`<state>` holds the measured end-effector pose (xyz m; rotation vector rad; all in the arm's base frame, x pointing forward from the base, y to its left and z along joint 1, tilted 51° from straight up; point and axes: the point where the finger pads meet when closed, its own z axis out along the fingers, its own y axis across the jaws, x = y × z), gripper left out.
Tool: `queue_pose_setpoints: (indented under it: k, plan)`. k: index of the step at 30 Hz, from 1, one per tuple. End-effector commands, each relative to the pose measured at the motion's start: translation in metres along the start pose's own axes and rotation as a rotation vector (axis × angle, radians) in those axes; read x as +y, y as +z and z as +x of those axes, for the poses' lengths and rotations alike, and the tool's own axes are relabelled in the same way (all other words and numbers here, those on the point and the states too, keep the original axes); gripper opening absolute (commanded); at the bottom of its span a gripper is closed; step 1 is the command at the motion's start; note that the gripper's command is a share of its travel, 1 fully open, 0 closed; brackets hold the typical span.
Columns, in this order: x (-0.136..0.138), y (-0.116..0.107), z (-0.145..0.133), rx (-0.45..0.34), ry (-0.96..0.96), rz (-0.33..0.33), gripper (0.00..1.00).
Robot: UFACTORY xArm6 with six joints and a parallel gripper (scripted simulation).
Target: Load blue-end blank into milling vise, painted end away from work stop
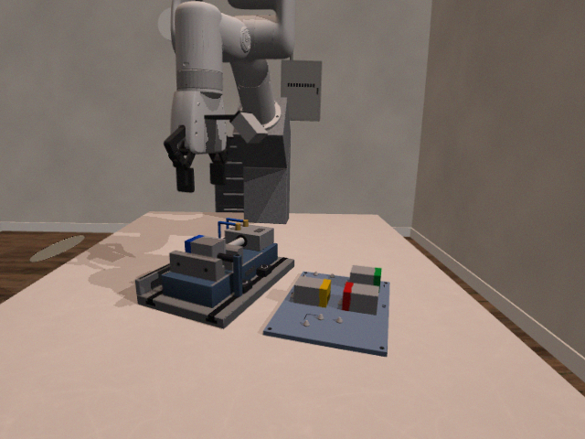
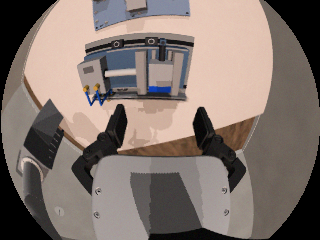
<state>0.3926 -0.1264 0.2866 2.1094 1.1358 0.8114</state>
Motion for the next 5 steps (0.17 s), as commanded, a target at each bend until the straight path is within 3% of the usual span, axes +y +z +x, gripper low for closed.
queue_pose_setpoints:
  k: [1, 5]
  plan:
    - [0.0011, -0.0005, 0.0003, 0.001, 0.000, -0.003, 1.00]
    - [0.0011, -0.0005, 0.0003, 0.001, 0.000, -0.003, 1.00]
